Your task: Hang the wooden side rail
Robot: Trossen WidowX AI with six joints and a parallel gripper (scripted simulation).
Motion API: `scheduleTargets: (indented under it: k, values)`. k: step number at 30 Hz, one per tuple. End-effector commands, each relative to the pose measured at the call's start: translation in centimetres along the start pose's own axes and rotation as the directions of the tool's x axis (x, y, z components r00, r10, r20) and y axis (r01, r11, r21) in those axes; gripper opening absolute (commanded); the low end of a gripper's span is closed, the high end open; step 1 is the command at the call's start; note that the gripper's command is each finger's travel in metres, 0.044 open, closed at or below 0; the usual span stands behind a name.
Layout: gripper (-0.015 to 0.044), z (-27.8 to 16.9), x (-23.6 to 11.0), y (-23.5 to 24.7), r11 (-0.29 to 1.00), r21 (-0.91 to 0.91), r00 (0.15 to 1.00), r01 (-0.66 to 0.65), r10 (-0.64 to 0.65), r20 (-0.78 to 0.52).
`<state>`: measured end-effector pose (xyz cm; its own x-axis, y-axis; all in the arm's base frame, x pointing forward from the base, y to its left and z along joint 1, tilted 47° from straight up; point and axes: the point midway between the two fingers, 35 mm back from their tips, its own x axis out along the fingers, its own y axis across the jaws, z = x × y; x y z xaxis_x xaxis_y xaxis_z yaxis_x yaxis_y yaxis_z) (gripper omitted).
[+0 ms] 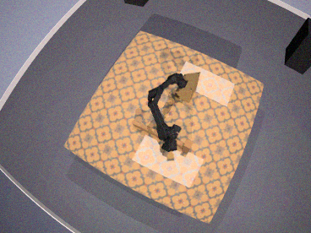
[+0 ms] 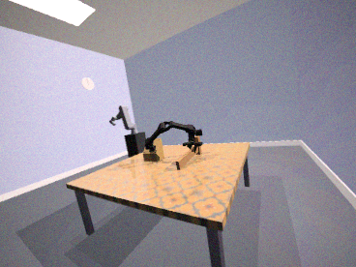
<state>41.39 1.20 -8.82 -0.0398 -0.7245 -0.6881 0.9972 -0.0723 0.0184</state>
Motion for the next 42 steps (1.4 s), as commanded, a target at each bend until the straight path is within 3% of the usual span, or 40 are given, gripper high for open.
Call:
scheduleTargets:
  k: [1,42]
  values:
    - [0.0000,-0.46,-0.65,0.20,1.000,-0.004,1.000,-0.017,0.017,-0.007]
    - [0.0000,-0.46,0.04,0.21,1.000,-0.004,1.000,-0.017,0.017,-0.006]
